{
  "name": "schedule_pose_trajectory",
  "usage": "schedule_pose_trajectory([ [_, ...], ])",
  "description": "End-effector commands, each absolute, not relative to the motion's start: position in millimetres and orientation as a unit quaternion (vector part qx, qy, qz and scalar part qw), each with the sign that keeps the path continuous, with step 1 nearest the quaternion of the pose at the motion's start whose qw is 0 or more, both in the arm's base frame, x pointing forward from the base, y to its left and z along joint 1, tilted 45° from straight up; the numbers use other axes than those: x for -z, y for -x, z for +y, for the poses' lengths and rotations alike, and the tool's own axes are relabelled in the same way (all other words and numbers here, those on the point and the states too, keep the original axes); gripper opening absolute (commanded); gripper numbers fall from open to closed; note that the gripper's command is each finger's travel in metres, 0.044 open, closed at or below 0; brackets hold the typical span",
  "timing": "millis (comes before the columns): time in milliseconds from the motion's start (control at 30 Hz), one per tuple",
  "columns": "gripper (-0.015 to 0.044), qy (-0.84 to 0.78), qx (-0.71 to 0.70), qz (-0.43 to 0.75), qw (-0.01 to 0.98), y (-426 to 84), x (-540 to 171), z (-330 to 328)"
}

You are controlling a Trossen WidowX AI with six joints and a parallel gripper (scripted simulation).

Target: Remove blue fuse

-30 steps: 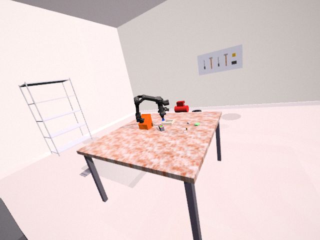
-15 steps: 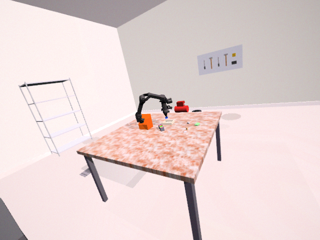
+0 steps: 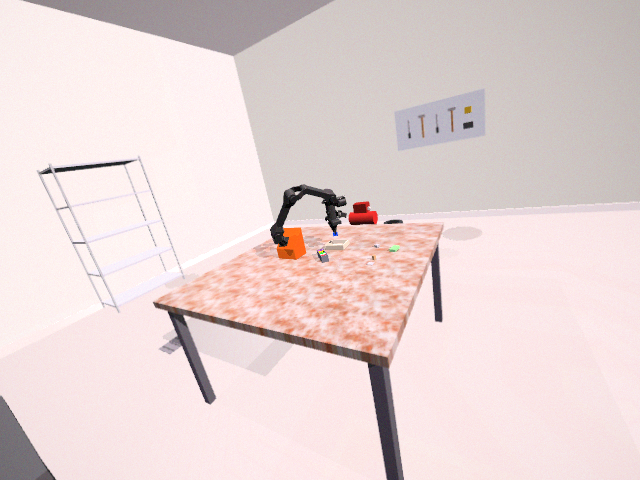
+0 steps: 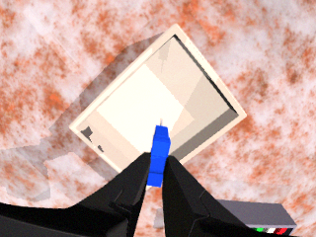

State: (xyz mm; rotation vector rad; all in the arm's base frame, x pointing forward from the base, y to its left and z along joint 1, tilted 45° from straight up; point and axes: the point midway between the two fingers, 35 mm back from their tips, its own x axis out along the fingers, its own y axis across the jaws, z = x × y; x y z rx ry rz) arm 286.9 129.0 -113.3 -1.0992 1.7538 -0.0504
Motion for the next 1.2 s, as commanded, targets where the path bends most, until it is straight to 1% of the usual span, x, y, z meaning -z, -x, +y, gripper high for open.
schedule_pose_trajectory([
  [0,0.0,0.457,0.022,0.73,0.508,-285.4,119.4,124.7],
  [733,0.0,0.457,0.023,0.73,0.508,-283.0,141.6,102.7],
  [1133,0.0315,0.453,0.023,0.73,0.511,-284.3,138.7,104.9],
  [1167,0.033,0.453,0.023,0.73,0.511,-284.6,136.7,107.0],
])
